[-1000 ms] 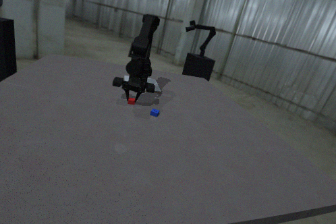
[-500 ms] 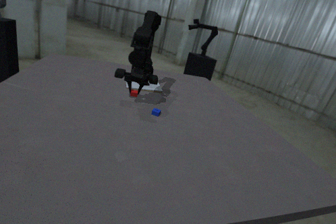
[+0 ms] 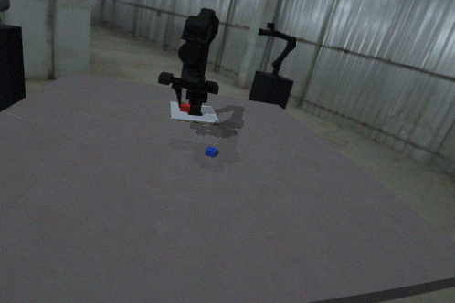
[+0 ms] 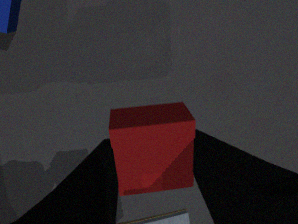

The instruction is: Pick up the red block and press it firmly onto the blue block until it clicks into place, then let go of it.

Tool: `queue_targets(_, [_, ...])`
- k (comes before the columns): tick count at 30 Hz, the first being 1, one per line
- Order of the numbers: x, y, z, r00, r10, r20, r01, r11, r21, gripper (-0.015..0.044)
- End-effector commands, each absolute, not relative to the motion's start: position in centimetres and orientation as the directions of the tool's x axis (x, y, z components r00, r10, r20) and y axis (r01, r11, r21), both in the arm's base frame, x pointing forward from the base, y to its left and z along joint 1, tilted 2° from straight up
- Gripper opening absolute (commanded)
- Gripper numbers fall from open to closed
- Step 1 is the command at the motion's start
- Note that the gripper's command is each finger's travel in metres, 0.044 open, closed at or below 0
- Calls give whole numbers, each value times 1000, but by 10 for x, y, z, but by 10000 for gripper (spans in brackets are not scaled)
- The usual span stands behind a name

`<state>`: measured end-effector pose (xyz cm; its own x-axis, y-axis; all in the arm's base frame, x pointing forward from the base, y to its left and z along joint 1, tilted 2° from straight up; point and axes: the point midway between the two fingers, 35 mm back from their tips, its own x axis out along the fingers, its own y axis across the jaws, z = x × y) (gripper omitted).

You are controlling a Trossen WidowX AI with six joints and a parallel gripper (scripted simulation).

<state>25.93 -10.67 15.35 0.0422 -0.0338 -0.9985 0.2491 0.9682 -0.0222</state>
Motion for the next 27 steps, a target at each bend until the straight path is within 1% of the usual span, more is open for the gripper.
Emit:
queue_targets(1, [259,-106,162,47,-36,-998,253,967,-23,0])
queue_targets(11, [283,-90,150,38,-31,-999,300,954,-18,0])
queue_targets(27, [336,-50,123,49,-30,-998,482,876,-3,0])
